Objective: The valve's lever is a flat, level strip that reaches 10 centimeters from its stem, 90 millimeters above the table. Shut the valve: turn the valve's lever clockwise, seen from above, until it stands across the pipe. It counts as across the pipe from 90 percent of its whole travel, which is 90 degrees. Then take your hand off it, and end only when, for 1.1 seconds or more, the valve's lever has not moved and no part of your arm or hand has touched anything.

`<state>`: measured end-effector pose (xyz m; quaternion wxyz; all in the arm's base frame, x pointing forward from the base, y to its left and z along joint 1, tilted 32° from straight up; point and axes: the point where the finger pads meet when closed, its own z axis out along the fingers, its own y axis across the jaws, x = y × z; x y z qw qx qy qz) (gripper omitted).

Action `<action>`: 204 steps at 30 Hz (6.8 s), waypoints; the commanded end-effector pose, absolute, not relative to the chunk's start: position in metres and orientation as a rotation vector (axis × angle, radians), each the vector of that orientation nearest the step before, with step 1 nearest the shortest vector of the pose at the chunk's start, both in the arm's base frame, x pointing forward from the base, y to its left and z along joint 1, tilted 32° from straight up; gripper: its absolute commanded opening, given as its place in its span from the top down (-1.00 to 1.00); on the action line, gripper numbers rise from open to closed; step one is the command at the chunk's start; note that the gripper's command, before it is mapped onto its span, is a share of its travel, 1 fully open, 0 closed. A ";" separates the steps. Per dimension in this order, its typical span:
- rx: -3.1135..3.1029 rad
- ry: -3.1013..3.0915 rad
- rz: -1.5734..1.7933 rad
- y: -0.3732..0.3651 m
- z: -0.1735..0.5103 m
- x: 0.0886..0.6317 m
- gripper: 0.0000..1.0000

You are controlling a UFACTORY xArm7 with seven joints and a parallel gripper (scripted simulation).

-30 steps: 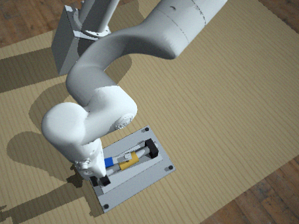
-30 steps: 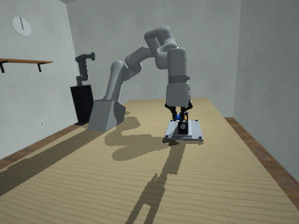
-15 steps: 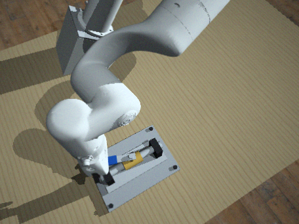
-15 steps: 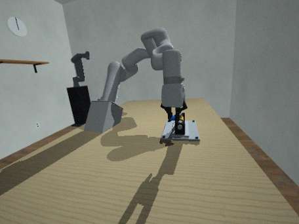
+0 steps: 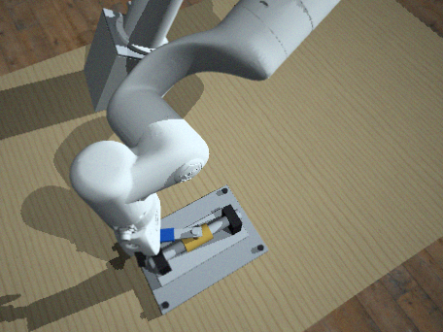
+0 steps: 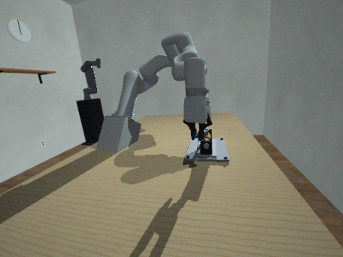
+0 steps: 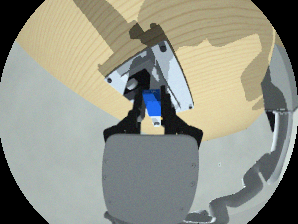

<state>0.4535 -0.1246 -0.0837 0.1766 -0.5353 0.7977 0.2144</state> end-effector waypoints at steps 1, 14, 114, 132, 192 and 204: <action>-1.483 2.283 0.619 -0.125 -0.082 0.449 1.00; -1.392 2.356 0.643 -0.123 -0.081 0.443 1.00; -0.693 2.764 0.780 -0.093 -0.064 0.408 1.00; -0.552 2.819 0.800 -0.086 -0.060 0.405 1.00; -0.175 2.931 0.843 -0.068 -0.048 0.399 -0.37; -0.175 2.931 0.843 -0.068 -0.048 0.399 -0.37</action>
